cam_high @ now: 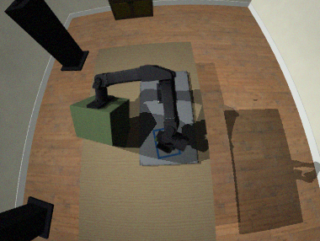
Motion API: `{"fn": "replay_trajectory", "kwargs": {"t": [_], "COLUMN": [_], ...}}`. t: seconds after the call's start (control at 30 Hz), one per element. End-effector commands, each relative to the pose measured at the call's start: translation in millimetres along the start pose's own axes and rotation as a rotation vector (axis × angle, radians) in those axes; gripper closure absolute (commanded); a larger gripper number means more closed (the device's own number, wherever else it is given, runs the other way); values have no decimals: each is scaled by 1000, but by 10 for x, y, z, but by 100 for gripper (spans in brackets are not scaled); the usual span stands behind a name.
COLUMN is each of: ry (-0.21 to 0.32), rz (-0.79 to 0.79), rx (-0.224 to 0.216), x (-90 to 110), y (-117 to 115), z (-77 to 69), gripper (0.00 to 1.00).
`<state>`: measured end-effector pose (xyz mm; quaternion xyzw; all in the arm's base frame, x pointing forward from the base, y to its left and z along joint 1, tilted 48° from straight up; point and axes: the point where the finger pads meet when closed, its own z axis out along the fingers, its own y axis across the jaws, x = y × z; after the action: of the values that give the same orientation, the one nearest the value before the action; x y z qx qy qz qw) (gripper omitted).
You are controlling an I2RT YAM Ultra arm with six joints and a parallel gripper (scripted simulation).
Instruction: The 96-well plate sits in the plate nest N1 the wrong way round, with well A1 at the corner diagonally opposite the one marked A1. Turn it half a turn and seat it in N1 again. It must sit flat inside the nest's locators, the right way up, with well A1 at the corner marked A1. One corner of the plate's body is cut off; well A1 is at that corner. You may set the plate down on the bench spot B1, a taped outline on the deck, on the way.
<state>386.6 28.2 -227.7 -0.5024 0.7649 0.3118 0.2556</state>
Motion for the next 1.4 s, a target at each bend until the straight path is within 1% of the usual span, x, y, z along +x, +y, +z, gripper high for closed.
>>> {"fn": "replay_trajectory", "kwargs": {"t": [0.0, 0.83, 1.37], "ry": [-13, -13, -13], "rz": [11, 11, 11], "rx": [19, 19, 19], "x": [-1, -4, -4], "y": [-51, -53, -53], "z": [-58, 96, 97], "gripper": [100, 100, 100]}}
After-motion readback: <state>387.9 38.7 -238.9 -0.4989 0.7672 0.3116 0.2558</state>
